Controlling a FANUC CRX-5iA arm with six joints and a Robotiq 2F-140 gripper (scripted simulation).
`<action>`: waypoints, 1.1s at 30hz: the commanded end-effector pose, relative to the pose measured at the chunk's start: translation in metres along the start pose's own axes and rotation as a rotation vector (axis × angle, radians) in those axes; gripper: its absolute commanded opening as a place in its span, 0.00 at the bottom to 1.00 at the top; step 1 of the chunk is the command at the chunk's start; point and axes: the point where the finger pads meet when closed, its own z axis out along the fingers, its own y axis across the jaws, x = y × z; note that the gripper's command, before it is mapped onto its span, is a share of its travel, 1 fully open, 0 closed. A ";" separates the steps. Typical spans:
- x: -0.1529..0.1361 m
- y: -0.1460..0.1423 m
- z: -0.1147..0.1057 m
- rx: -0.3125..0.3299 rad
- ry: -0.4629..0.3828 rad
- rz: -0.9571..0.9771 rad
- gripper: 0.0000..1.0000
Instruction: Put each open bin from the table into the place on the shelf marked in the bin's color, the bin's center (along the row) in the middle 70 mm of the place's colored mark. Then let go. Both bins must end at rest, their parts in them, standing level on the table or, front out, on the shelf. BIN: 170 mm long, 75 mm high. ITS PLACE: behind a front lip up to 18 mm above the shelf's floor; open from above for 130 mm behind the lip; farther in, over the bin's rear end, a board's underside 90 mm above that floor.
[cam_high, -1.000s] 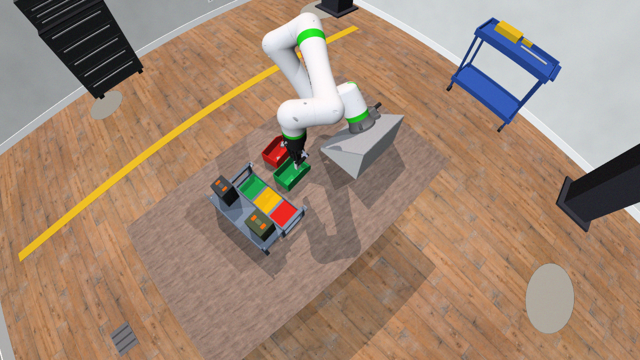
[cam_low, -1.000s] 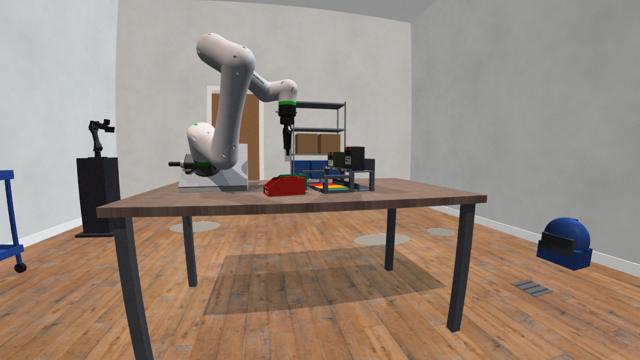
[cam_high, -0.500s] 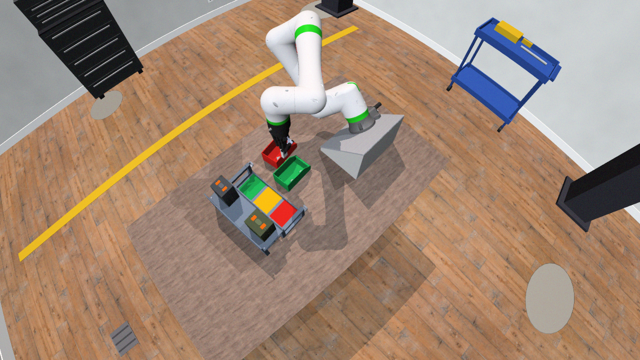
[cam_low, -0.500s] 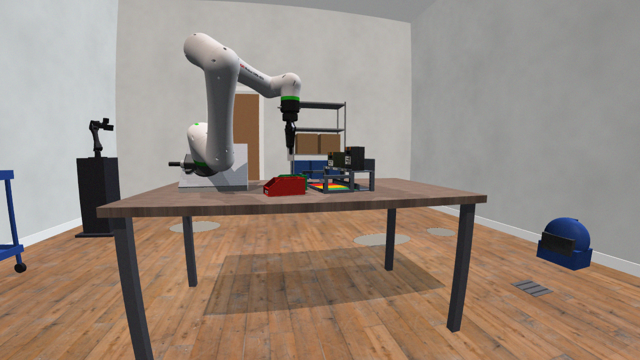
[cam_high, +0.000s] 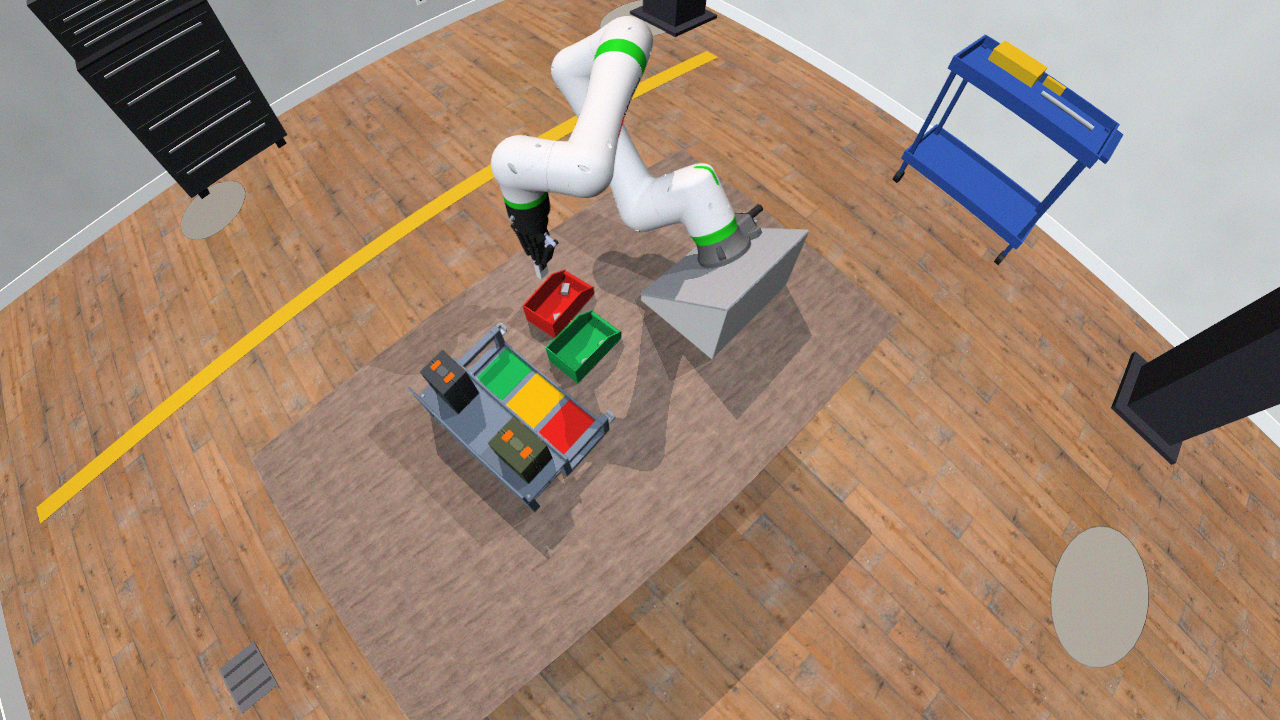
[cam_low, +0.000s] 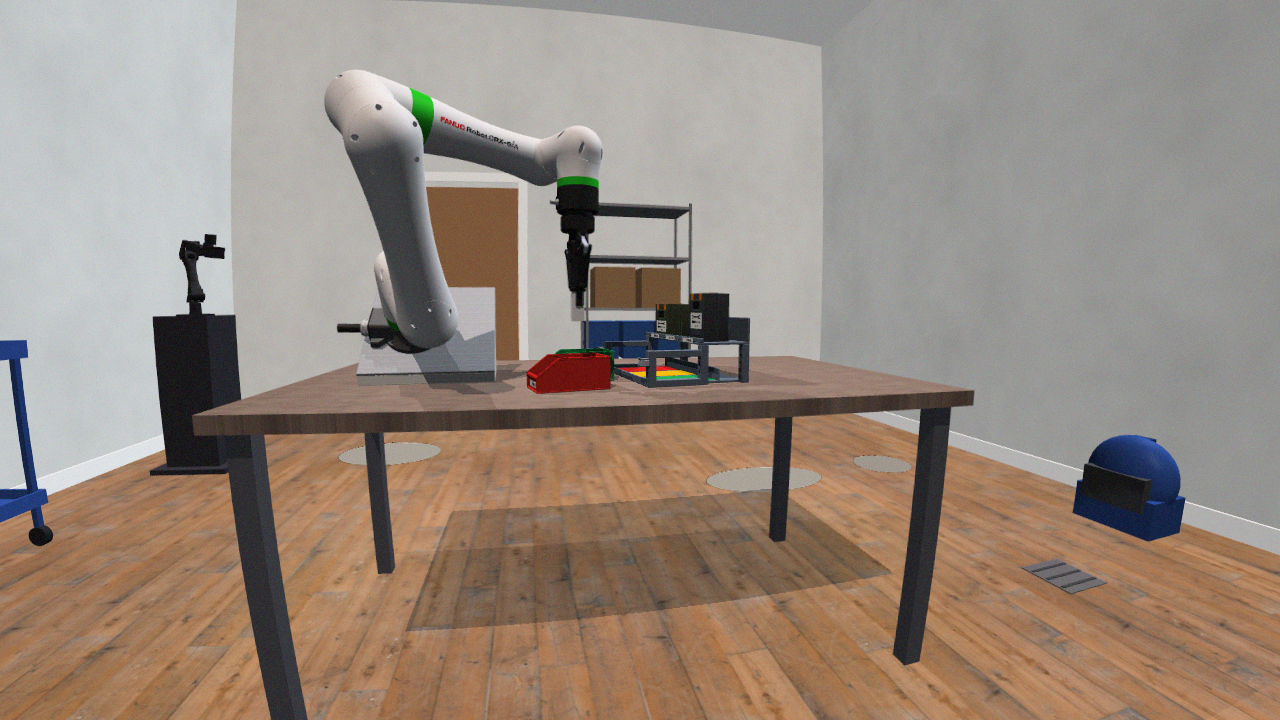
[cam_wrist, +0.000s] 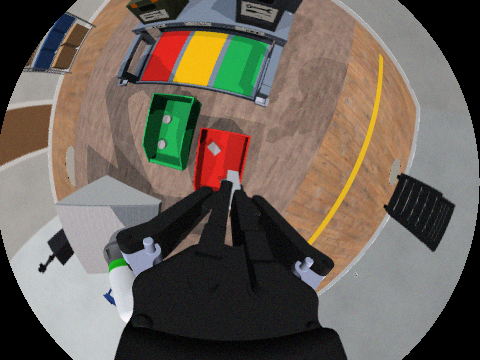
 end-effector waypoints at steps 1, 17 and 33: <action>-0.011 0.023 -0.001 0.000 0.000 -0.010 0.00; -0.011 0.023 -0.001 0.000 0.000 -0.010 0.15; -0.011 0.023 -0.001 0.000 0.000 -0.010 0.15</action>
